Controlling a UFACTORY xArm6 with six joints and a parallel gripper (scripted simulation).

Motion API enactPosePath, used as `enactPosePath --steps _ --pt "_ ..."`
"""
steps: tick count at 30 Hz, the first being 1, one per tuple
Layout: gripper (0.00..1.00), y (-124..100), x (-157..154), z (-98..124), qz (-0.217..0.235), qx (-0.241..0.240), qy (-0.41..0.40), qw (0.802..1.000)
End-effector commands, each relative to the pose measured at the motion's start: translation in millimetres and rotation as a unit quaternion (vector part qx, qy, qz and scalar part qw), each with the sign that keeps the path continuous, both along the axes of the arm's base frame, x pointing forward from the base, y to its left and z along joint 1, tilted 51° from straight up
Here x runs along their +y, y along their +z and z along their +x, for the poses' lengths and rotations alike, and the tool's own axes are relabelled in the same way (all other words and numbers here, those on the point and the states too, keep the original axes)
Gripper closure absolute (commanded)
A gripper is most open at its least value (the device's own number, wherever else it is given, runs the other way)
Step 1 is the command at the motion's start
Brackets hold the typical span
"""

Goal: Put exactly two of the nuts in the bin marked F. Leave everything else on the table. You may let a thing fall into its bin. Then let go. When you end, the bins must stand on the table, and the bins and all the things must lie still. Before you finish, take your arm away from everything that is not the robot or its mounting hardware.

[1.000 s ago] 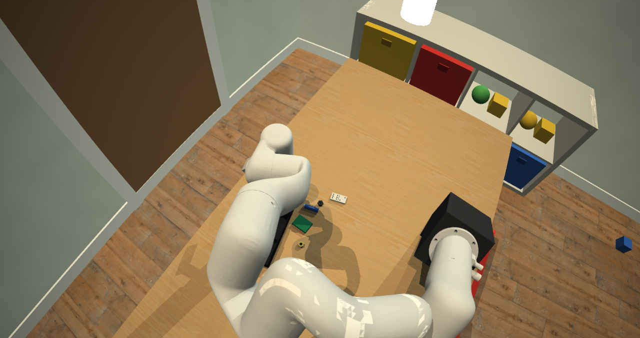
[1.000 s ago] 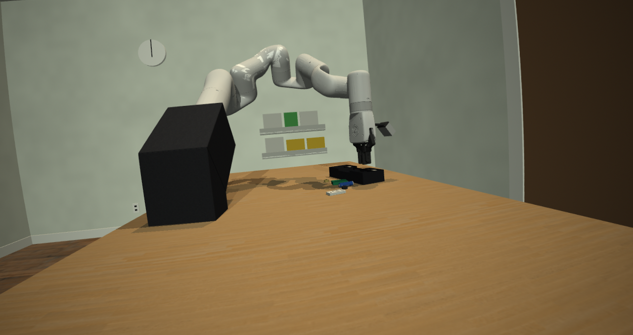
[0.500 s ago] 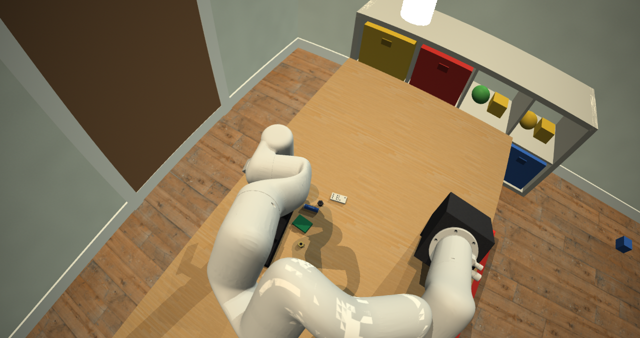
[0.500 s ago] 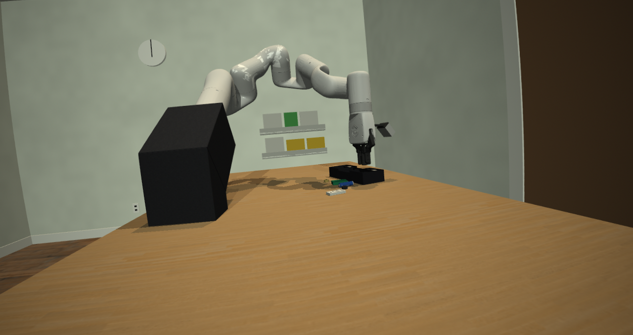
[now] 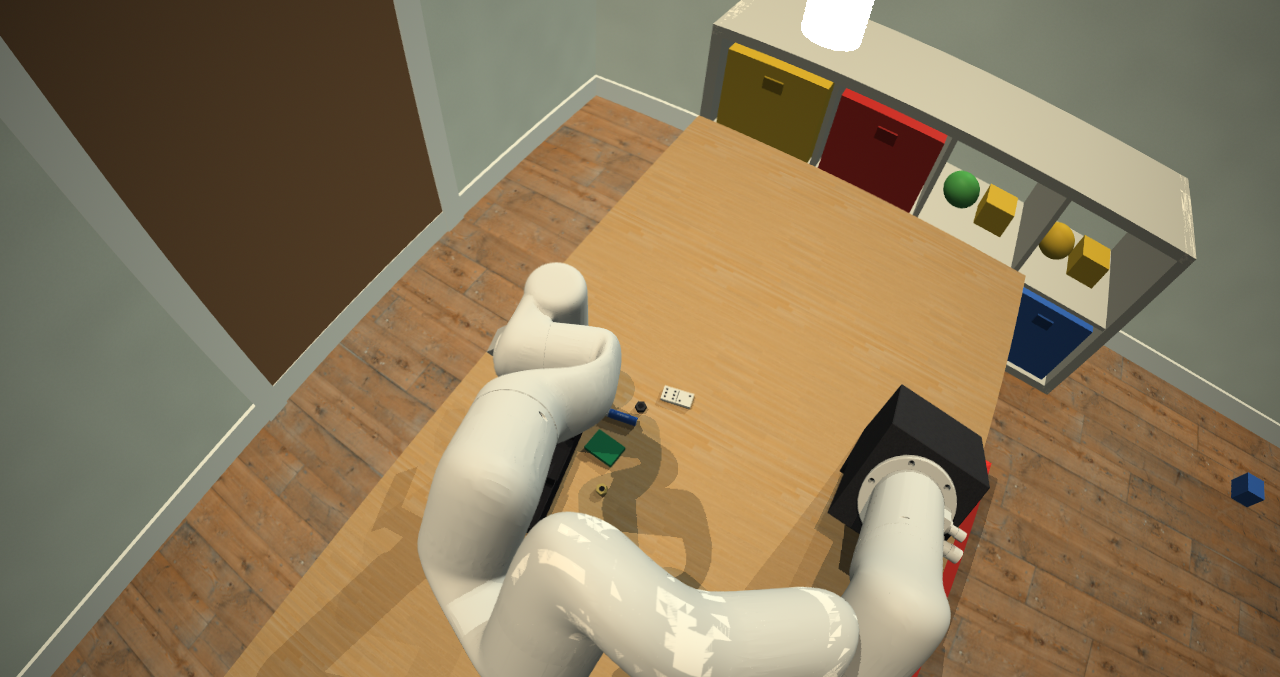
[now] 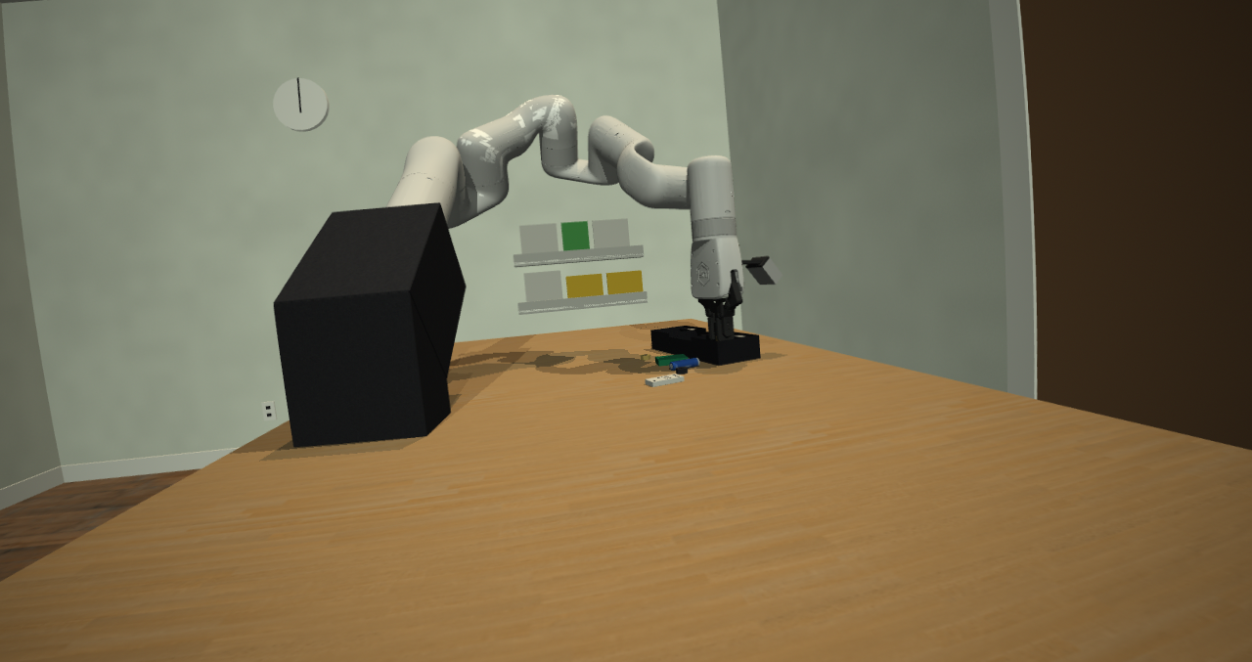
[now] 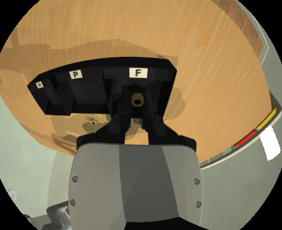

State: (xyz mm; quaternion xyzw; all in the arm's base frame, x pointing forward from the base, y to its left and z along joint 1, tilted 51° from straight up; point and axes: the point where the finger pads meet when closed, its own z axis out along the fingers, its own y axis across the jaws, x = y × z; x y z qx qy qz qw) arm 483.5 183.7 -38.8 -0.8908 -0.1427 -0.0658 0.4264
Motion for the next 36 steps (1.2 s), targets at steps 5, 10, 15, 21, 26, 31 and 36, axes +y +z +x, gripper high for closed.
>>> enactPosePath --steps 5,10,15,21,26,31,36 --pt "1.00 -9.9 12.3 1.1 0.000 -0.001 -0.001 1.000" --pt "1.00 -10.1 12.5 0.5 0.000 -0.001 -0.001 1.000" --pt "1.00 -10.2 12.5 0.0 0.000 -0.001 -0.001 1.000" --pt "0.67 -10.2 12.5 -0.5 0.000 -0.001 -0.001 1.000" --pt "0.67 -10.2 12.5 -0.5 0.000 -0.001 -0.001 1.000" --pt "0.67 -10.2 12.5 -0.5 0.000 -0.001 -0.001 1.000" --pt "0.67 -10.2 12.5 -0.5 0.000 -0.001 -0.001 1.000"
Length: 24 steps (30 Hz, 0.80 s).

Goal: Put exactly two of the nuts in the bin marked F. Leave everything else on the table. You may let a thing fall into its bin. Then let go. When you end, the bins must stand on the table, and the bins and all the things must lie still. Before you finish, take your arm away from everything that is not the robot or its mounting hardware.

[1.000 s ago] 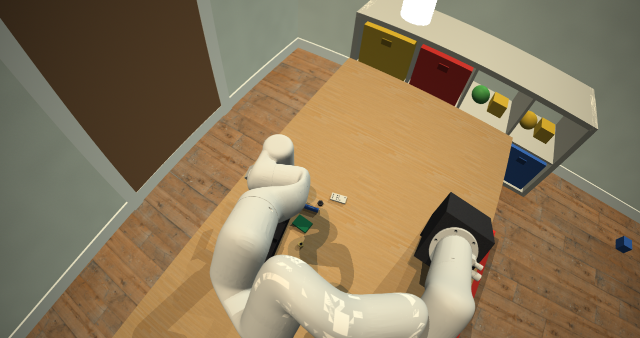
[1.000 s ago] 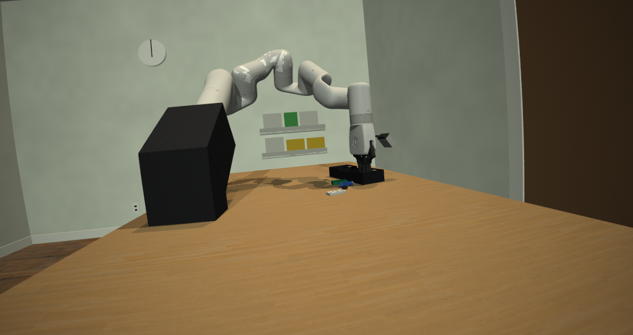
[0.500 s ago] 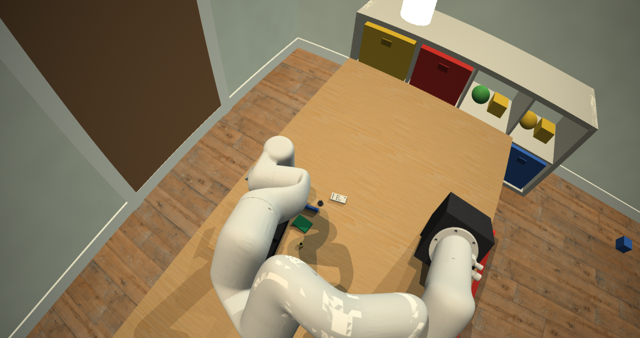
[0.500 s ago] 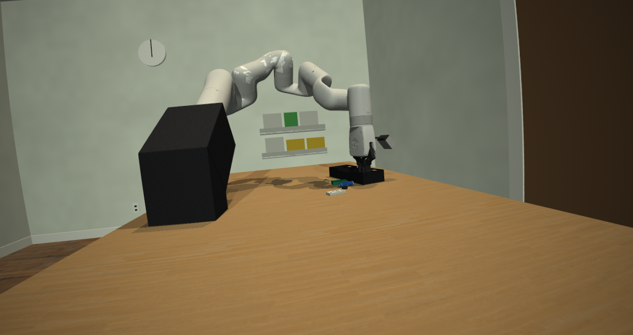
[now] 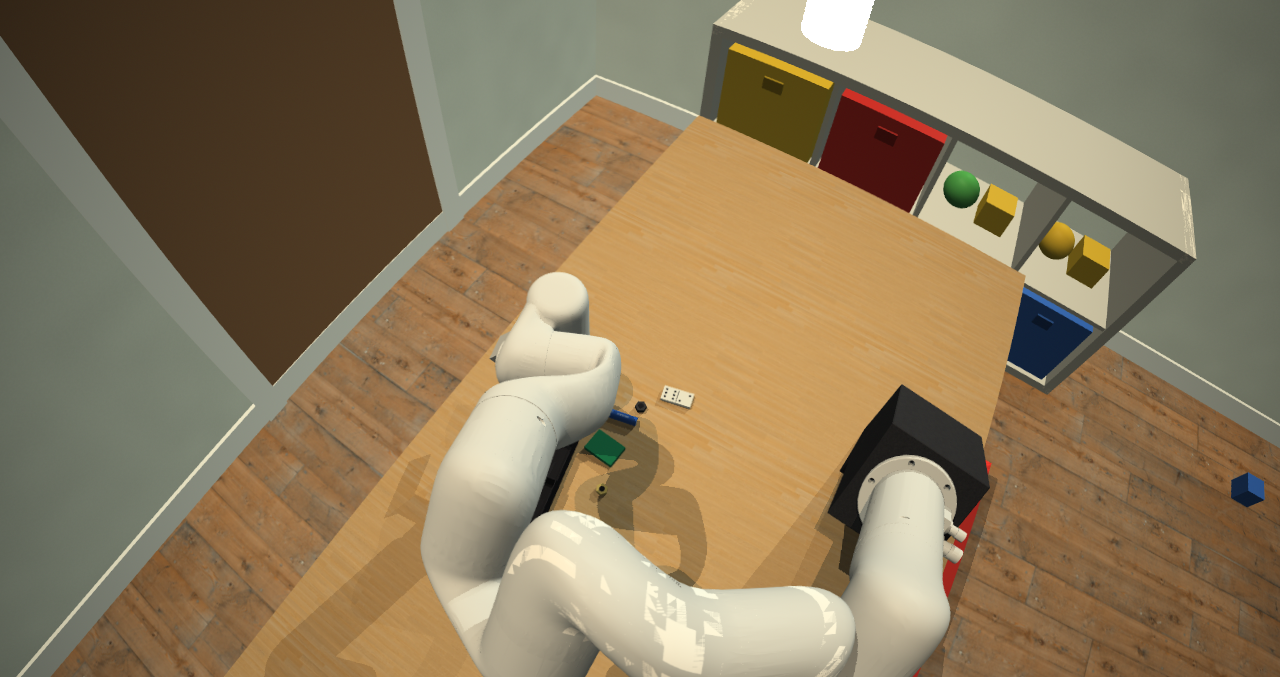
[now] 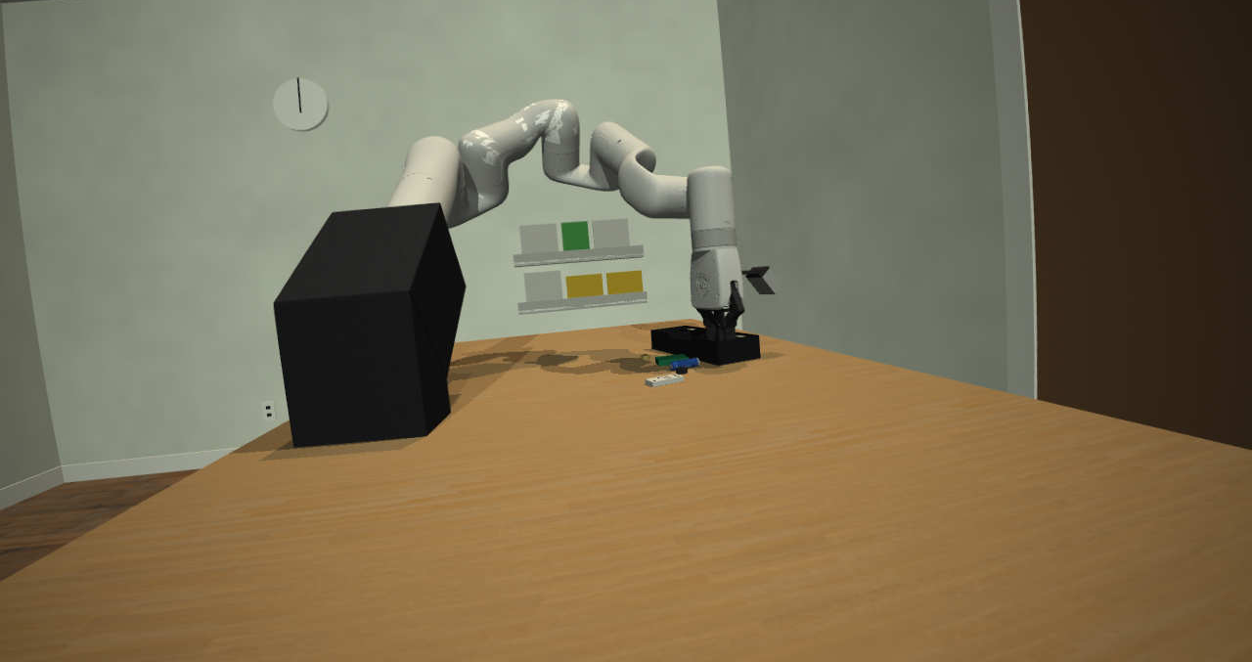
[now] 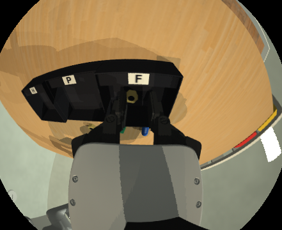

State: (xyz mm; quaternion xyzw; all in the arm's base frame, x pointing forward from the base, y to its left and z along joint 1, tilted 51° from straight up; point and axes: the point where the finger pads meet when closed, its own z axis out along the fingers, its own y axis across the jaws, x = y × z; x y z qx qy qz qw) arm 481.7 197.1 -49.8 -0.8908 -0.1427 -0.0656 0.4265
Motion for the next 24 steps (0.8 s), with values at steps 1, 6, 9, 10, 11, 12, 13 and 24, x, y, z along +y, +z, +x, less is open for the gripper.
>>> enactPosePath --steps 1,6,9,10,11,12,13,24 --pt "0.67 0.8 -0.9 1.3 0.000 -0.001 -0.001 1.000" --pt "0.67 4.1 -5.0 1.2 0.000 -0.001 -0.001 1.000" --pt "0.67 5.0 -6.0 1.2 0.000 -0.001 -0.001 1.000" --pt "0.67 5.8 -7.1 1.2 0.000 -0.001 -0.001 1.000" --pt "0.67 6.7 -8.1 1.3 0.000 -0.001 -0.001 1.000" --pt "0.67 7.5 -9.2 1.3 0.000 -0.001 -0.001 1.000" --pt "0.67 8.3 -10.2 1.3 0.000 -0.001 -0.001 1.000" --pt "0.67 17.5 -21.6 1.3 0.000 -0.001 -0.001 1.000"
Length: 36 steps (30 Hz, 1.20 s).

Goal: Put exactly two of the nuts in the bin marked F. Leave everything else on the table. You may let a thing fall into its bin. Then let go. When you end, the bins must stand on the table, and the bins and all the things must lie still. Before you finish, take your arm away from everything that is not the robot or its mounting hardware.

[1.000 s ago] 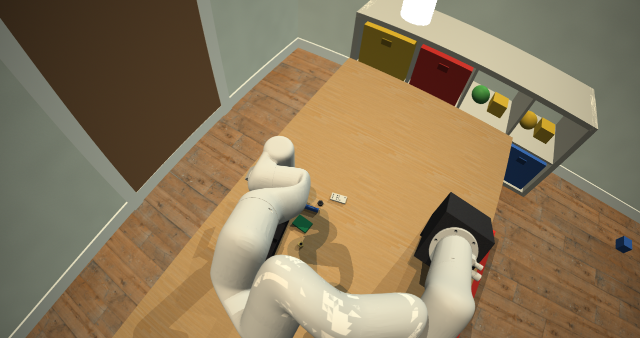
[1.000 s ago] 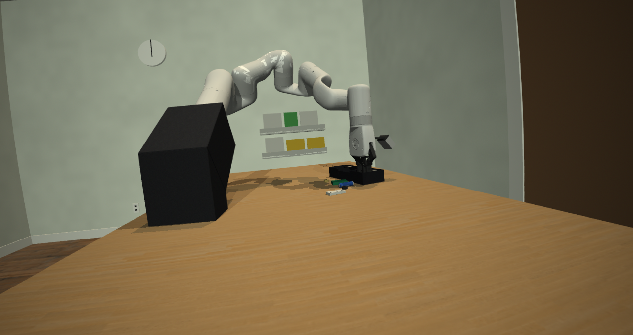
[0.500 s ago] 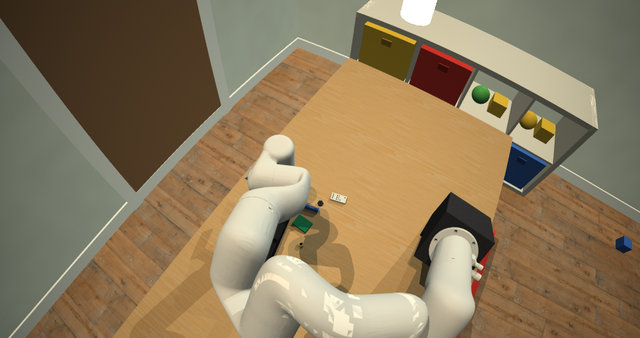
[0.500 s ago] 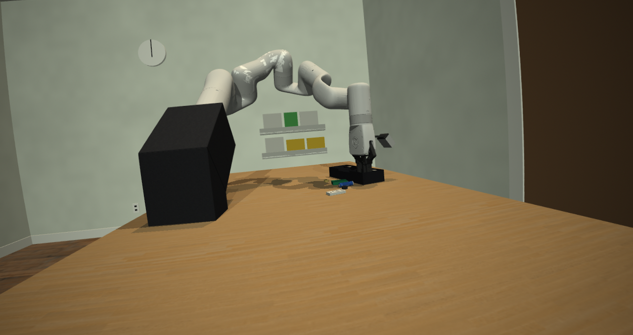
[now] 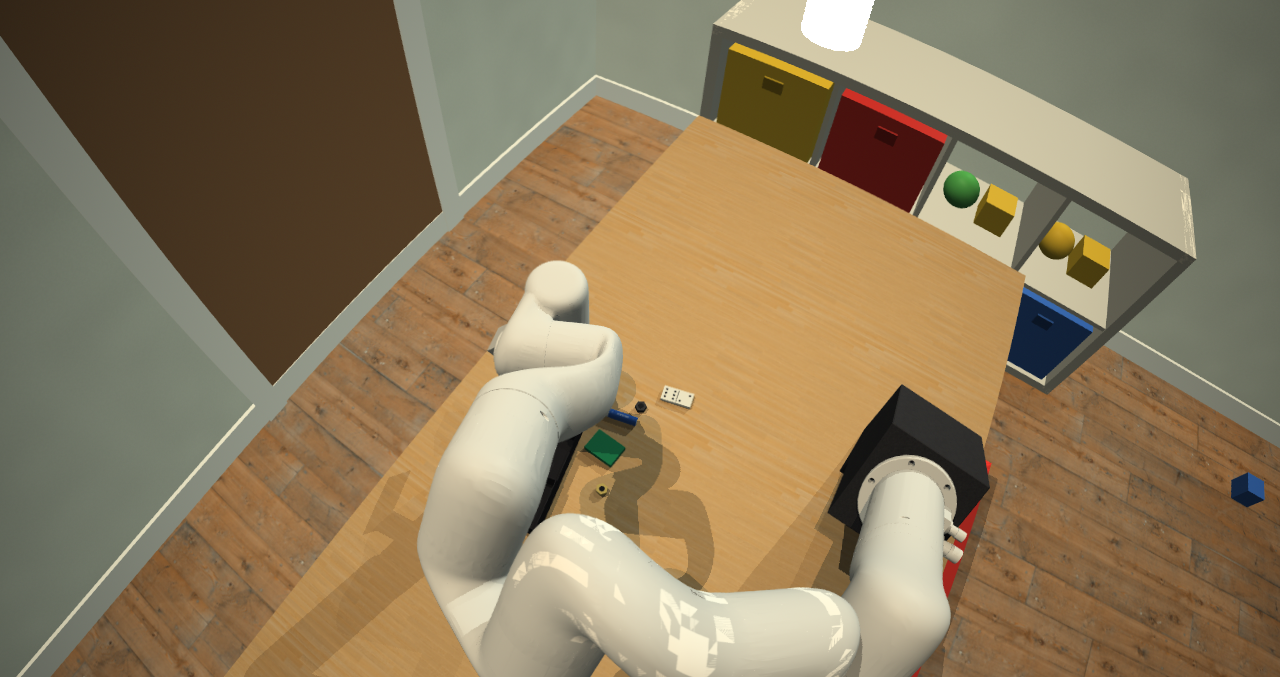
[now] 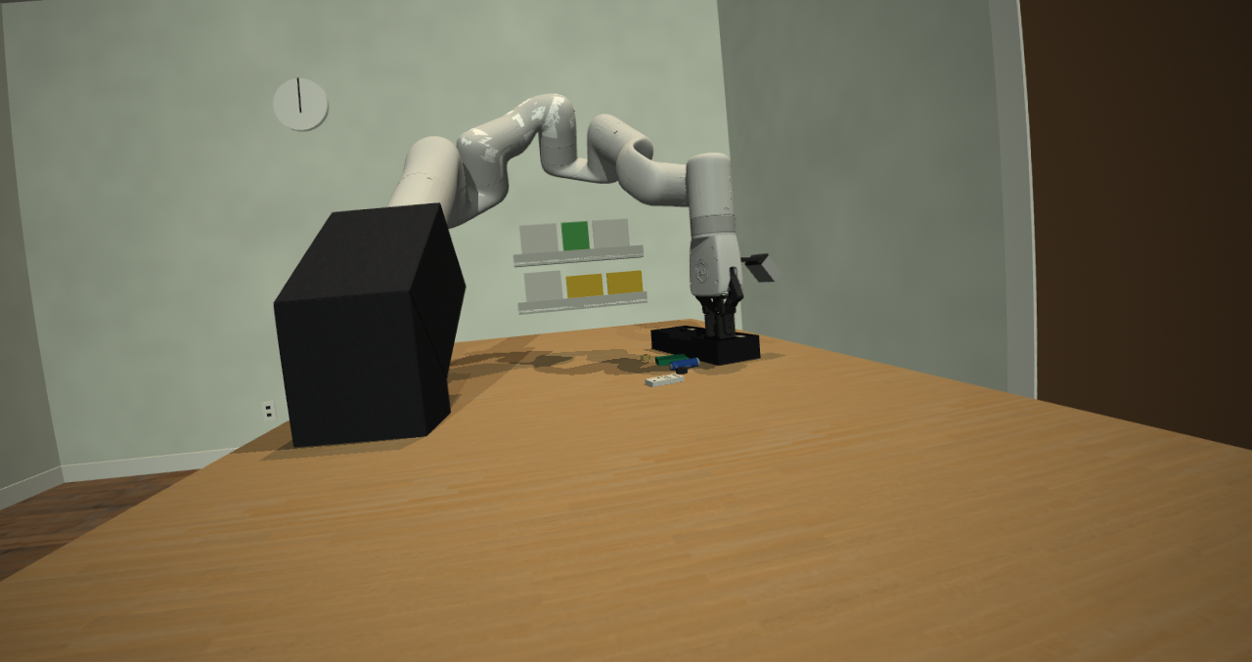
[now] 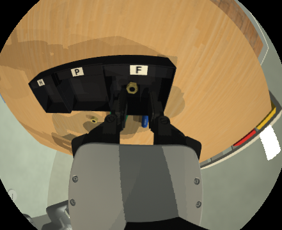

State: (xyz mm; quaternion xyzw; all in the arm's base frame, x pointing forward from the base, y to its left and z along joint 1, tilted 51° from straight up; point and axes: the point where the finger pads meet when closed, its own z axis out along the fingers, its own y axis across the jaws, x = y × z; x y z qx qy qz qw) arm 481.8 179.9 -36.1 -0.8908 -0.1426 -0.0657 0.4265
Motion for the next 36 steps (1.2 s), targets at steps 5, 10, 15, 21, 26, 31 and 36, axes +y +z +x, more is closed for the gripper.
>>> enactPosePath --steps 5,10,15,21,26,31,36 --pt "0.67 13.2 -16.2 1.3 0.000 -0.001 -0.001 1.000" --pt "0.67 14.9 -18.3 1.3 0.000 -0.001 -0.001 1.000" --pt "0.70 18.5 -16.2 -6.2 0.000 -0.021 0.015 1.000" --pt "0.70 32.5 -7.5 -35.2 0.000 -0.097 0.077 0.992" --pt "0.70 50.1 3.3 -71.4 0.001 -0.146 0.122 0.982" --pt "0.70 67.7 14.1 -107.7 0.002 -0.198 0.169 0.965" --pt "0.70 77.0 20.1 -127.0 0.002 -0.232 0.193 0.953"
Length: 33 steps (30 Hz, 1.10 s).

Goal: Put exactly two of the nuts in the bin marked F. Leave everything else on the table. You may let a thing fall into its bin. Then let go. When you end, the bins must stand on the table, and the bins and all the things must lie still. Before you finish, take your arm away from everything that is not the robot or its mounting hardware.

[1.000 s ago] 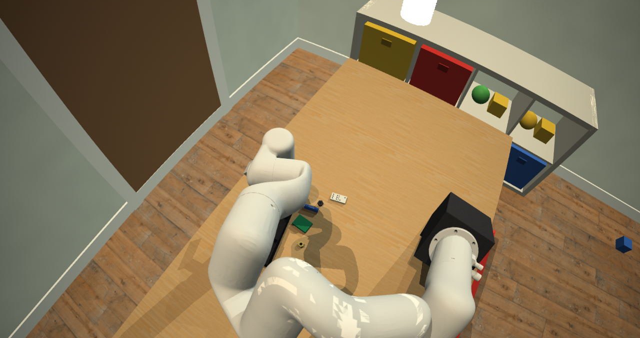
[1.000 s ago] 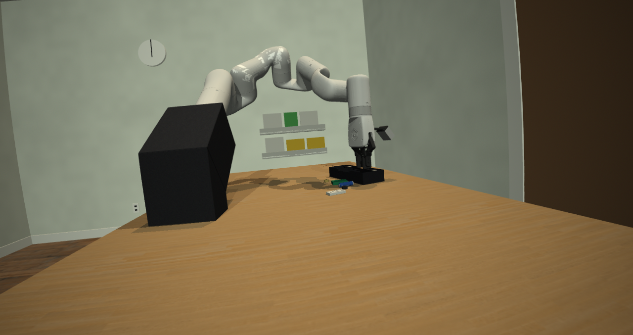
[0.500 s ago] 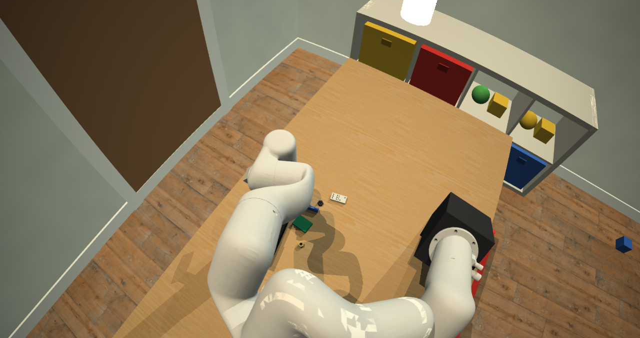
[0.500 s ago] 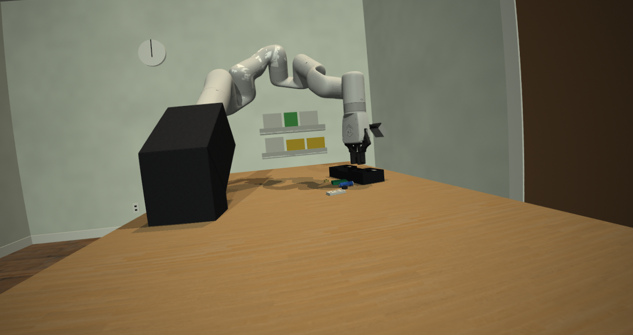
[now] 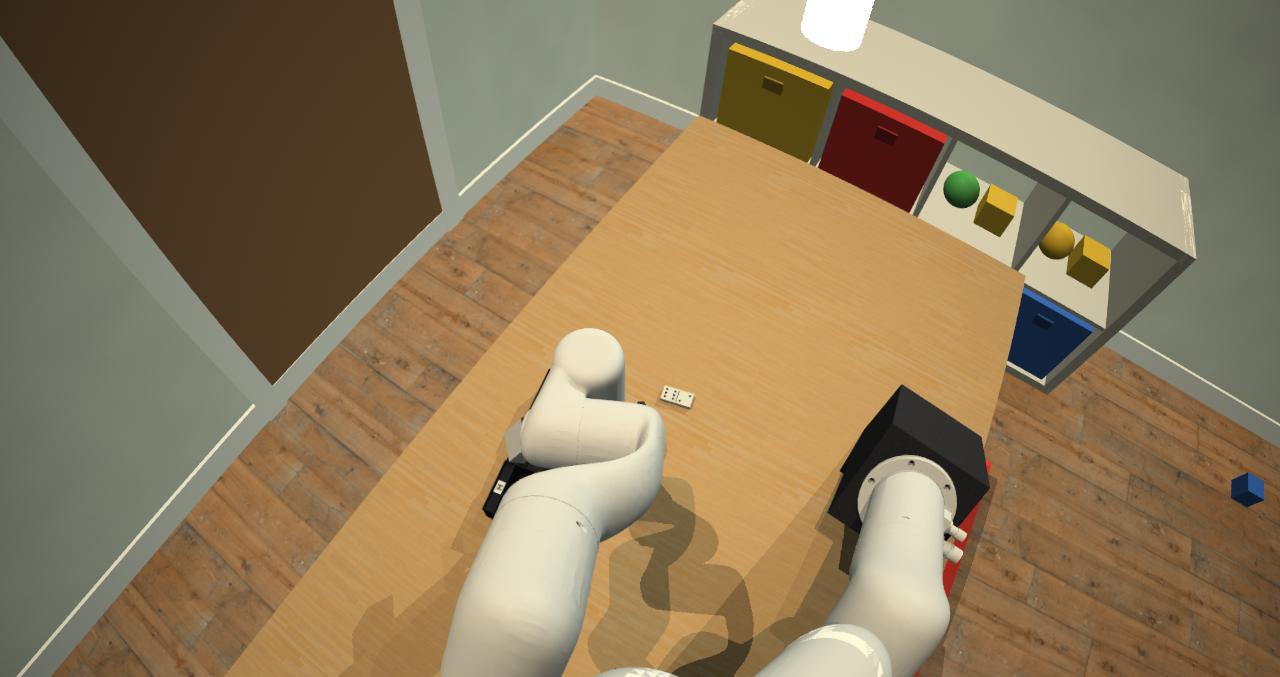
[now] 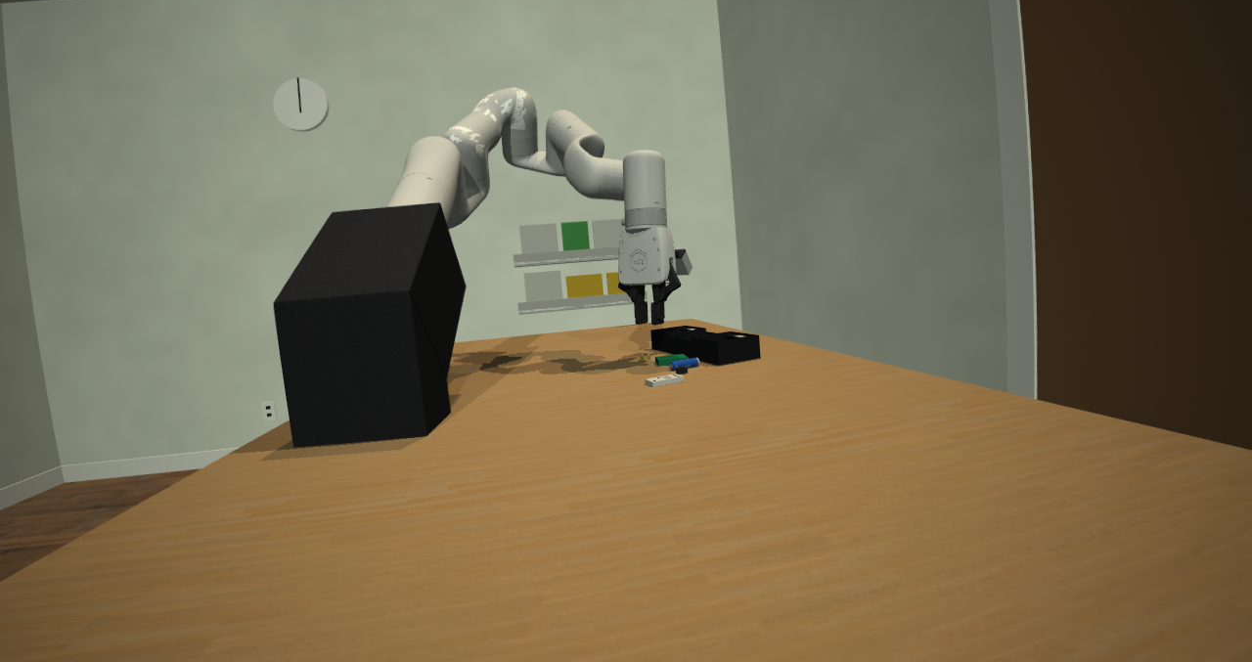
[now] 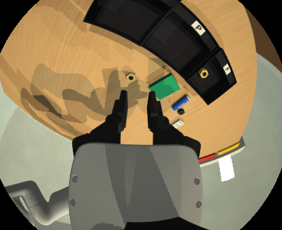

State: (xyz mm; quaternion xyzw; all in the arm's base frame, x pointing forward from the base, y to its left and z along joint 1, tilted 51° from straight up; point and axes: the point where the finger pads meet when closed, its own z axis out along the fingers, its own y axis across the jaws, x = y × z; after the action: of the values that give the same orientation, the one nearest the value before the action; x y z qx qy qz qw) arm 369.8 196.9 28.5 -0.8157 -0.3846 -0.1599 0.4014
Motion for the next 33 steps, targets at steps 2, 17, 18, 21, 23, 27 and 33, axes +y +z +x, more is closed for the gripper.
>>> enactPosePath --steps 2,17,18,21,23,27,33 --pt "0.70 13.7 4.1 -17.1 0.001 -0.068 0.026 0.997" --pt "0.70 12.1 2.8 -13.5 0.001 -0.068 0.026 0.997" --pt "0.70 12.0 2.7 -13.3 0.001 -0.068 0.026 0.997" --pt "0.70 11.6 2.4 -12.7 0.001 -0.068 0.026 0.997" --pt "0.70 11.4 2.3 -12.4 0.001 -0.068 0.026 0.997" --pt "0.70 11.1 2.0 -12.0 0.001 -0.068 0.026 0.997" --pt "0.70 10.9 1.9 -11.7 0.001 -0.068 0.026 0.997"
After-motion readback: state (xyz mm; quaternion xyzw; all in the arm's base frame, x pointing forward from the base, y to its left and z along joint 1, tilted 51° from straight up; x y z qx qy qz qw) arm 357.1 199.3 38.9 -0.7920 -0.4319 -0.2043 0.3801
